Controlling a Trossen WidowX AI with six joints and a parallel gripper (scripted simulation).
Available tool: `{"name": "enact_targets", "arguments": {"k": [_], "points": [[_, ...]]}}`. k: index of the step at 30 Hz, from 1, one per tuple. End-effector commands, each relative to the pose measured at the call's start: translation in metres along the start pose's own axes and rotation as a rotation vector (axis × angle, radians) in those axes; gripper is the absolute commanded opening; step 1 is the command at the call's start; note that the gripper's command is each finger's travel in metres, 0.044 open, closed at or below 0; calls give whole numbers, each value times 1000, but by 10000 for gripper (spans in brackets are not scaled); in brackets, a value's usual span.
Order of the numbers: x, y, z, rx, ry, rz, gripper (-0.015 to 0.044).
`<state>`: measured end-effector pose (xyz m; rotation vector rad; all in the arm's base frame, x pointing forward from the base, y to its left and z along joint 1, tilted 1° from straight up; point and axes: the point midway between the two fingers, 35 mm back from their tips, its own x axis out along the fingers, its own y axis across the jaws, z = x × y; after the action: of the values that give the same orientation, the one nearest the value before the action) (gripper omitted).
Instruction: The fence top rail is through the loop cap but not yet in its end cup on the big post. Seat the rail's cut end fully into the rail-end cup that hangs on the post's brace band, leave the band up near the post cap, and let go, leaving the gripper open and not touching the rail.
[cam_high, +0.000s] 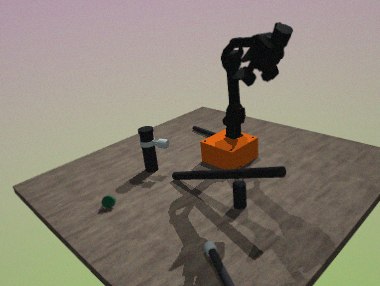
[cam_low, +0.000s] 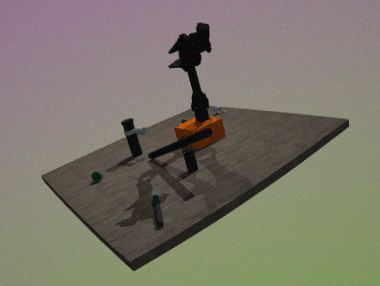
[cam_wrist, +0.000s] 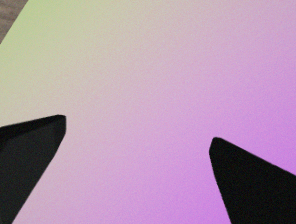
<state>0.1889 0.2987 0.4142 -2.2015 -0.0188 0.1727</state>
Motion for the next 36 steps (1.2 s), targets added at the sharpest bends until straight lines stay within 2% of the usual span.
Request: {"name": "enact_targets", "arguments": {"k": [1, 2, 9, 15, 22, 30, 36], "points": [[2, 2, 0, 9, -3, 4, 426], [9, 6, 0, 37, -11, 18, 440], [88, 88, -6, 475, -82, 265, 440], [119, 152, -18, 817, -65, 472, 440], [132, 225, -33, 1251, 26, 722, 440], [122, 301, -48, 1829, 241, 1013, 440], [119, 312, -50, 1923, 286, 1055, 440]]}}
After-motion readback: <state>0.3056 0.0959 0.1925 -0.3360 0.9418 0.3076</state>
